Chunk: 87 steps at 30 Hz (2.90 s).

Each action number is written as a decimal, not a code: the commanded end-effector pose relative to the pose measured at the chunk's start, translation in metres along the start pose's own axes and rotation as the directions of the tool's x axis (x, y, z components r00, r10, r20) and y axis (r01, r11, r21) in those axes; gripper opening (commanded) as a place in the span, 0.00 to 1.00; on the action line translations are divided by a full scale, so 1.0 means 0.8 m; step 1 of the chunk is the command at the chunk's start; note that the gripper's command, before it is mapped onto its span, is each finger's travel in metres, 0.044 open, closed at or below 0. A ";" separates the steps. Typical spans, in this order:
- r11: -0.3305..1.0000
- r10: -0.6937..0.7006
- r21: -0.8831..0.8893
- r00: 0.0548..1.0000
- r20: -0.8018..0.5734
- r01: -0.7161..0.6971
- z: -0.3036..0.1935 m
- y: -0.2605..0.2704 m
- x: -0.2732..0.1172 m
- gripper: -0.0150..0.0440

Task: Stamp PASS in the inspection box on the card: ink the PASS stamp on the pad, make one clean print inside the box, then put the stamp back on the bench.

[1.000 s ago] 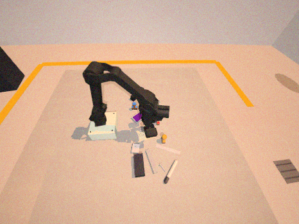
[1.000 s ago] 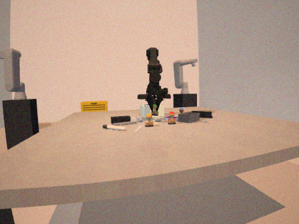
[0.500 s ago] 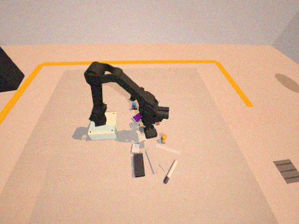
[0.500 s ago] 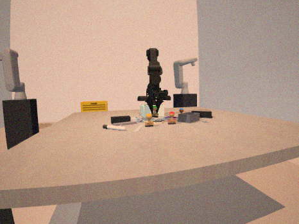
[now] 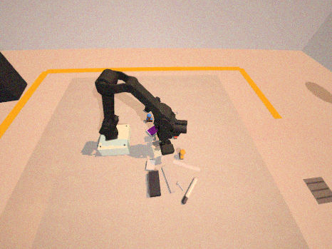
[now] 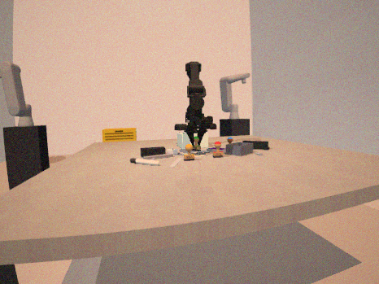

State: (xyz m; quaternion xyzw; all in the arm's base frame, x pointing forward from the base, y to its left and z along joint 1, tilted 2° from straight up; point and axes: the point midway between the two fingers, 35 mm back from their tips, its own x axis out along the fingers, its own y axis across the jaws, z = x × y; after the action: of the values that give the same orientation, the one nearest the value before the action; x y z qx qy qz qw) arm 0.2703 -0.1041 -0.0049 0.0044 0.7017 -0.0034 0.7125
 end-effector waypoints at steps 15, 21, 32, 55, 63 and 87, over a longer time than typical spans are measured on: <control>1.000 -0.004 0.006 1.000 -0.004 0.004 -0.003 0.000 0.017 0.25; 1.000 -0.004 0.006 1.000 -0.004 0.004 -0.003 0.001 0.021 0.25; 1.000 -0.003 0.006 1.000 -0.003 0.003 -0.003 0.001 0.022 0.25; 1.000 -0.003 0.006 1.000 -0.003 0.003 -0.003 0.001 0.027 0.25; 1.000 -0.003 0.006 1.000 -0.003 0.003 -0.003 0.001 0.027 0.25; 1.000 -0.003 0.006 1.000 -0.003 0.003 -0.003 0.001 0.028 0.25</control>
State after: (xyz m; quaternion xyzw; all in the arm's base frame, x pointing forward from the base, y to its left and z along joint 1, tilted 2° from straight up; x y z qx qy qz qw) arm 0.2678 -0.1029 -0.0255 0.0043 0.7023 -0.0038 0.7119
